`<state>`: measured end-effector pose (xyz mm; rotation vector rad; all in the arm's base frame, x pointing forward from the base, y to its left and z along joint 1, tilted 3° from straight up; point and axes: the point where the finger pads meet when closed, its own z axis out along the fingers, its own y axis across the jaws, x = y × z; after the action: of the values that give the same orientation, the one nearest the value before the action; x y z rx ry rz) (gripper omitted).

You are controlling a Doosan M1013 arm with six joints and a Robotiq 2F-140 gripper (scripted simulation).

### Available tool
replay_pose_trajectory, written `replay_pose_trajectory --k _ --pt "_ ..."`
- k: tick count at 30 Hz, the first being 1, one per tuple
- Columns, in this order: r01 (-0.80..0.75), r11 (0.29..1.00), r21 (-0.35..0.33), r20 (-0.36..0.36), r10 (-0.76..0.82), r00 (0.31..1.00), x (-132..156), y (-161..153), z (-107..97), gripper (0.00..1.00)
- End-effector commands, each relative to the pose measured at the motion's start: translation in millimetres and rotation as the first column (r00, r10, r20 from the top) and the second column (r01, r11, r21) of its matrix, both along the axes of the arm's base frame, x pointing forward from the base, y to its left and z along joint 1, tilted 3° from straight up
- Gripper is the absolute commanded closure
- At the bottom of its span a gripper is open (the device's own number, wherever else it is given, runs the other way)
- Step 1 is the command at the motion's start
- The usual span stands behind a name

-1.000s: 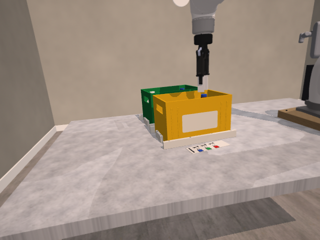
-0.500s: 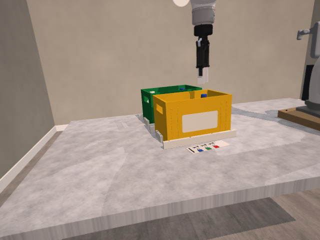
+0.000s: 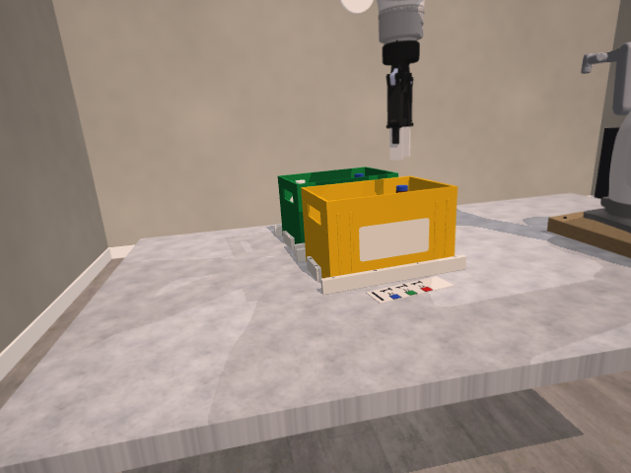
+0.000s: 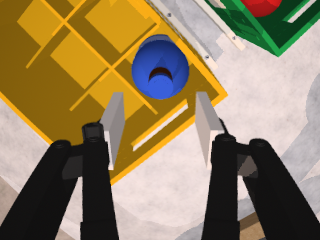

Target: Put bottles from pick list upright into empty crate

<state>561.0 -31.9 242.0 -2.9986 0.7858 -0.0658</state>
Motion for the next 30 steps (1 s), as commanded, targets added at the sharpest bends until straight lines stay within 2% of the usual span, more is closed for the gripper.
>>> replay_pose_trajectory --k 1,27,30 --pt "0.000 1.000 0.000 0.000 0.000 1.000 0.0 0.0 0.1 0.62" --pt "0.000 1.000 0.000 0.000 0.000 1.000 0.5 -0.9 0.1 0.62" --pt "0.000 1.000 0.000 0.000 0.000 1.000 13.8 -8.0 0.6 0.62"
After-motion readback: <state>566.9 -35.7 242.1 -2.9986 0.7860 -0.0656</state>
